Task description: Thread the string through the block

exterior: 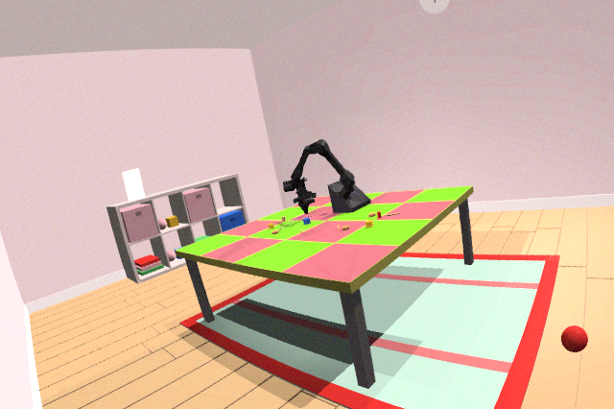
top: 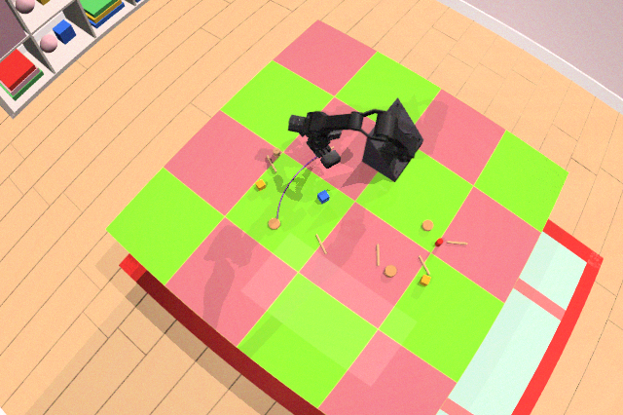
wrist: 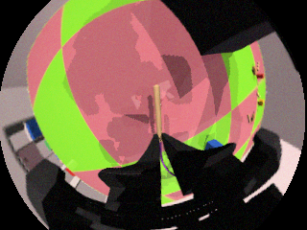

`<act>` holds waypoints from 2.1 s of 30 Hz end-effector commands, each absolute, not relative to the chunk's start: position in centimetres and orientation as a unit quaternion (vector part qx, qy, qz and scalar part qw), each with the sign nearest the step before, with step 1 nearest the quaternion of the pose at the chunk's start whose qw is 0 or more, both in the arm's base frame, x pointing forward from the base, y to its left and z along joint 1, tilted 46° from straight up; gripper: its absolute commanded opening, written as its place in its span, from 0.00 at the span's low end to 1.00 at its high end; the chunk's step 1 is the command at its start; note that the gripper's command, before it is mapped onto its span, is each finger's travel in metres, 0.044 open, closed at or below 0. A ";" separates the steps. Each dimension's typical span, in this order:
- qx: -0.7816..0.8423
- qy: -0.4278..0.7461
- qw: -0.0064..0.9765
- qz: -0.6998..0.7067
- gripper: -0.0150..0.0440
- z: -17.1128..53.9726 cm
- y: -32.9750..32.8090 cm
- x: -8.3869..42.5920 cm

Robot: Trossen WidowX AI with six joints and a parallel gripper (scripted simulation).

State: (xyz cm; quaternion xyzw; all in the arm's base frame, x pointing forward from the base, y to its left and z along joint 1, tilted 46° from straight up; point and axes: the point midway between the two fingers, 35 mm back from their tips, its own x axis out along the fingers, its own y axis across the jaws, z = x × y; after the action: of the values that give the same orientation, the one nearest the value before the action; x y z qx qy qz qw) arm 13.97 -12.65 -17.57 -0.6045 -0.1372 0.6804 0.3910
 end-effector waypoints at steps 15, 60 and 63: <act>-0.606 -0.137 0.387 0.682 0.25 -15.9 -14.5 13.9; -0.713 -0.405 0.103 0.563 0.25 -15.5 -16.0 15.8; -0.718 -0.435 0.063 0.540 0.25 -15.6 -16.1 16.0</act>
State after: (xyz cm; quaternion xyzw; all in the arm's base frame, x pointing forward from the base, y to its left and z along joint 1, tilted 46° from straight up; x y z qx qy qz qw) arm 15.69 -16.03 -15.45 -0.7127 -0.4076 0.5626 0.0971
